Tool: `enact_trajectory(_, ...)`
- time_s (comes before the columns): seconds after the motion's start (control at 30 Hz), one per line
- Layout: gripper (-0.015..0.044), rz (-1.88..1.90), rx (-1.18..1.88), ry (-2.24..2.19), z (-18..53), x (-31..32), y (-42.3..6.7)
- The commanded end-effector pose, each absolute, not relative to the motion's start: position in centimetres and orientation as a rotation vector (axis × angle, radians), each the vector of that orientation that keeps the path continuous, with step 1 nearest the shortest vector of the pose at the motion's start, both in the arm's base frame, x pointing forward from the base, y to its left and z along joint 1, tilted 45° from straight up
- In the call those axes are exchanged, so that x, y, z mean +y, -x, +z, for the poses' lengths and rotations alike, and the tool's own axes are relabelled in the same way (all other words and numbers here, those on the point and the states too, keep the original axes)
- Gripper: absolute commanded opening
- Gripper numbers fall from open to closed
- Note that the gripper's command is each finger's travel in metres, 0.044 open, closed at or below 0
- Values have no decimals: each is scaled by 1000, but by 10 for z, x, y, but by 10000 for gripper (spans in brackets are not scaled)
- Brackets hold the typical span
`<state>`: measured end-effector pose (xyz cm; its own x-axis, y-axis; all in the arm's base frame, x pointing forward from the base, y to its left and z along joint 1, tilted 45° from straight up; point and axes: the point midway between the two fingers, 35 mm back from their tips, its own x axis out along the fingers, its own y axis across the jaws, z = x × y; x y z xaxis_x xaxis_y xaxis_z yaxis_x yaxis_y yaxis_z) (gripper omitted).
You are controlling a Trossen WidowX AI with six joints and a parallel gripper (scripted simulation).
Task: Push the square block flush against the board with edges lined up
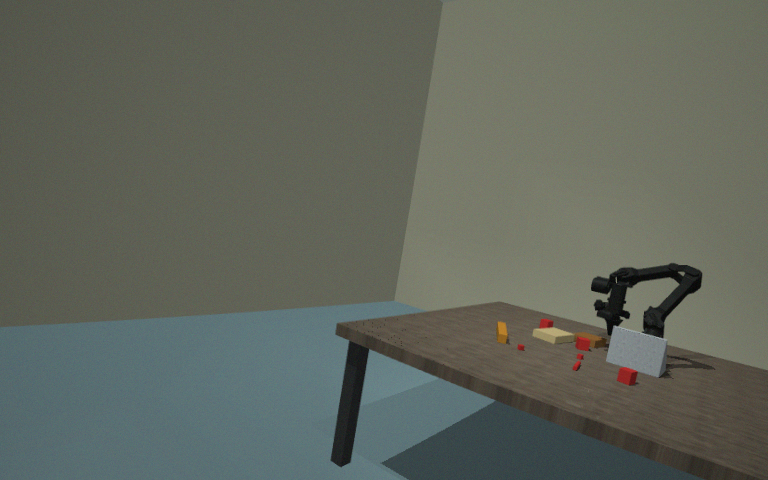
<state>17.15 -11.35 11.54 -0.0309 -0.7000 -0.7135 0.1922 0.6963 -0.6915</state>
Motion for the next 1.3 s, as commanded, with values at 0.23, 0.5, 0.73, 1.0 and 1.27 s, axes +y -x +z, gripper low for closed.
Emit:
enact_trajectory(0.23,0,-765,1429,450,81,-152,-170)
enact_trajectory(0.5,0,-765,1429,450,83,-152,-173)
enact_trajectory(0.73,0,-765,1429,450,85,-154,-179)
enact_trajectory(1.0,0,-766,1428,450,87,-155,-186)
enact_trajectory(1.27,0,-766,1428,450,89,-156,-193)
